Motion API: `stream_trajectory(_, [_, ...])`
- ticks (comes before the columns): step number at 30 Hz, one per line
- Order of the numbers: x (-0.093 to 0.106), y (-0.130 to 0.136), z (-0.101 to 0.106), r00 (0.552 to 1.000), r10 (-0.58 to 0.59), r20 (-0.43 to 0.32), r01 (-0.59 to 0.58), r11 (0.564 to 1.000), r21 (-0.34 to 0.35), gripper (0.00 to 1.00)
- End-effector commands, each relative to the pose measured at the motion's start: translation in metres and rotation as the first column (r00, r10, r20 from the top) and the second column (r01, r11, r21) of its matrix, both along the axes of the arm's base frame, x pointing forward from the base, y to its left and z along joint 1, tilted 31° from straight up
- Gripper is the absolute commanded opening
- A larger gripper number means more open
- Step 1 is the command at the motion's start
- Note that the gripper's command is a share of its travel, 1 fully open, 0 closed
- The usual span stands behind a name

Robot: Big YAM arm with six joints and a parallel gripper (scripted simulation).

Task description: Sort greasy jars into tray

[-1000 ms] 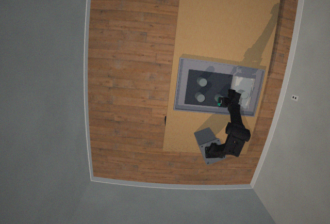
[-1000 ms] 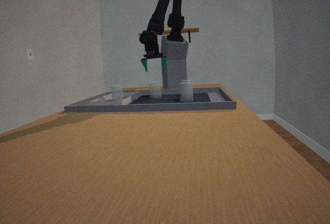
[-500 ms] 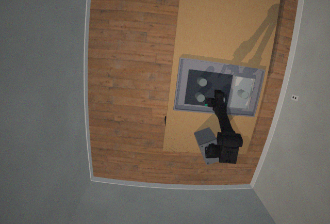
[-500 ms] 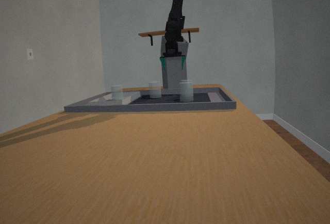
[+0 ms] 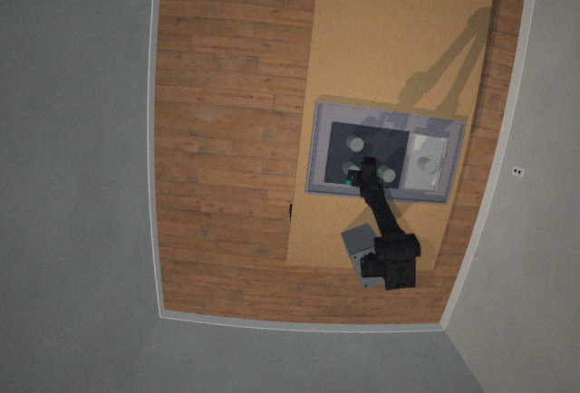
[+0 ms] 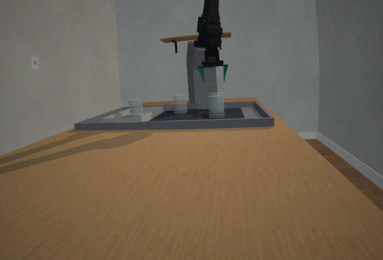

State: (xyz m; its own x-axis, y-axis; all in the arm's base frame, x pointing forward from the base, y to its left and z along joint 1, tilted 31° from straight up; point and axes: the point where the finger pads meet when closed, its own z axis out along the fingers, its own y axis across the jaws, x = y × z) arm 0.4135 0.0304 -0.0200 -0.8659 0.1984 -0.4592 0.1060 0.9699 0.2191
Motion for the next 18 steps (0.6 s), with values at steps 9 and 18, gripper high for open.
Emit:
stream_trajectory(9, [0.015, 0.007, -0.025, 1.0, -0.018, -0.002, 0.018, 1.0, 0.011, 1.0])
stream_trajectory(18, [0.02, 0.018, -0.03, 1.0, -0.018, -0.002, 0.018, 1.0, 0.011, 1.0])
